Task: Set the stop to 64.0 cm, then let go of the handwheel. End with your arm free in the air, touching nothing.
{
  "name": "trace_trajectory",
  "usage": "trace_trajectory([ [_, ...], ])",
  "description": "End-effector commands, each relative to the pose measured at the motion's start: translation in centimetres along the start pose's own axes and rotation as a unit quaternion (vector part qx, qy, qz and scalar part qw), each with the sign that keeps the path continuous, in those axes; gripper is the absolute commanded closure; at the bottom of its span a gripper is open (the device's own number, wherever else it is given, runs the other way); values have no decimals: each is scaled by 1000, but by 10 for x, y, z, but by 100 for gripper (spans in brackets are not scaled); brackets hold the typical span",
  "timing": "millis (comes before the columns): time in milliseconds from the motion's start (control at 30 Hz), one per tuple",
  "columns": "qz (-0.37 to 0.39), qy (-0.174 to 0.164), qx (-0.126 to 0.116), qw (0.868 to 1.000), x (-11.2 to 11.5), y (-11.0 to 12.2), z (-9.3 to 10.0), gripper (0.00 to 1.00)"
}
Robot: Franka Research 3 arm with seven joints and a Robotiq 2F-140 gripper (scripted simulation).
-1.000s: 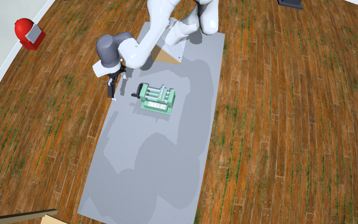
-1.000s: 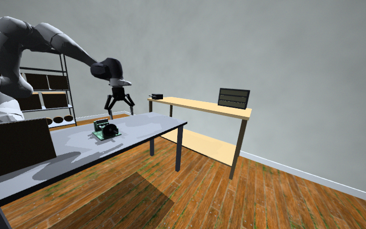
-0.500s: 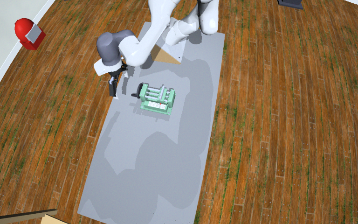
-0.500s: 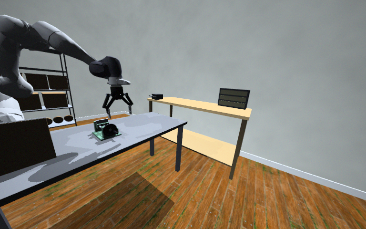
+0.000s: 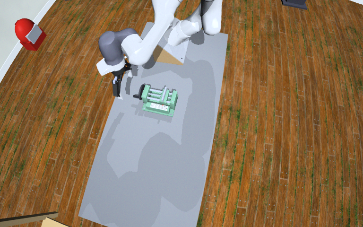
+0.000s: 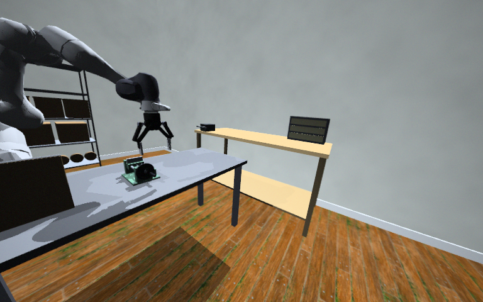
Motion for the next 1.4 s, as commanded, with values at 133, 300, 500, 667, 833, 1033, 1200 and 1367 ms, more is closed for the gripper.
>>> trace_trajectory([
  [133,2,-7,3,1000,6,4,3,0],
  [300,3,-13,6,1000,11,8,7,0],
  [500,4,-17,8,1000,15,11,11,0],
  [667,4,-17,8,1000,15,11,11,0],
  [833,4,-20,9,1000,18,14,13,0],
  [1033,5,-22,10,1000,21,16,15,0],
  [1200,5,-22,10,1000,21,16,15,0],
  [1367,5,-24,11,1000,23,17,16,0],
])
Point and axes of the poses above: the point where the finger pads meet when closed, its own z axis back along the fingers, its own y axis across the jaws, x = y × z, the point moved 1 cm from there along z, back along the fingers, and after that the axes turned 3 degrees about -z, right-handed, at the moved point
